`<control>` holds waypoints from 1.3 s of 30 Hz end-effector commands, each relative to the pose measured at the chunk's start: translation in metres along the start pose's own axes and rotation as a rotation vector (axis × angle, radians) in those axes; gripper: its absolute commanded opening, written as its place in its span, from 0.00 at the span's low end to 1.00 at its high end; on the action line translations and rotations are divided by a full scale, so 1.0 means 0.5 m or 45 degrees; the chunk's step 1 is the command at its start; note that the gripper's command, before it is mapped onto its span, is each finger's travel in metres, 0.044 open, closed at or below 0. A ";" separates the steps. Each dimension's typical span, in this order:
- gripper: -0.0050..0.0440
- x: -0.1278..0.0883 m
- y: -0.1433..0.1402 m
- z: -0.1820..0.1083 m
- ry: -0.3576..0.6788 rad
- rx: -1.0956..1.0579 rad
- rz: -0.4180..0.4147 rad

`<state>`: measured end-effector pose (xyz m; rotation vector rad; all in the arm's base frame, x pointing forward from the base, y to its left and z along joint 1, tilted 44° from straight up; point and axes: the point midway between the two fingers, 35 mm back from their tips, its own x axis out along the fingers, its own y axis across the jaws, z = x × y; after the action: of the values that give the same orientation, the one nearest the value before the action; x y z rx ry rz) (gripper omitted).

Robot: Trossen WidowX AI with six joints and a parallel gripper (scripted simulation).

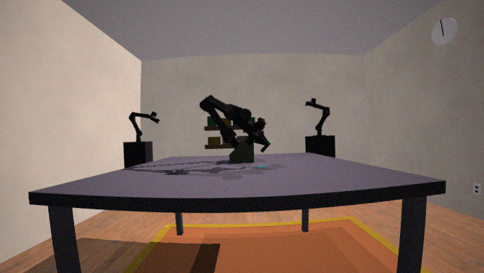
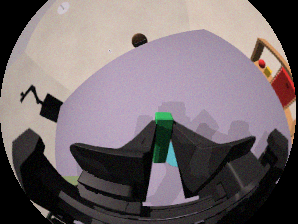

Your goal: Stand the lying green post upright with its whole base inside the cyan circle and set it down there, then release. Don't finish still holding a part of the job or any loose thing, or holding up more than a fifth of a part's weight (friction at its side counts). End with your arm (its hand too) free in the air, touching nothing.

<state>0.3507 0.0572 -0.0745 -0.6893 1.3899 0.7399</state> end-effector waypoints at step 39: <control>0.15 -0.034 -0.005 0.000 -0.392 -0.097 -0.039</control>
<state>0.3513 0.0535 -0.0626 -0.6232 1.1066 0.8324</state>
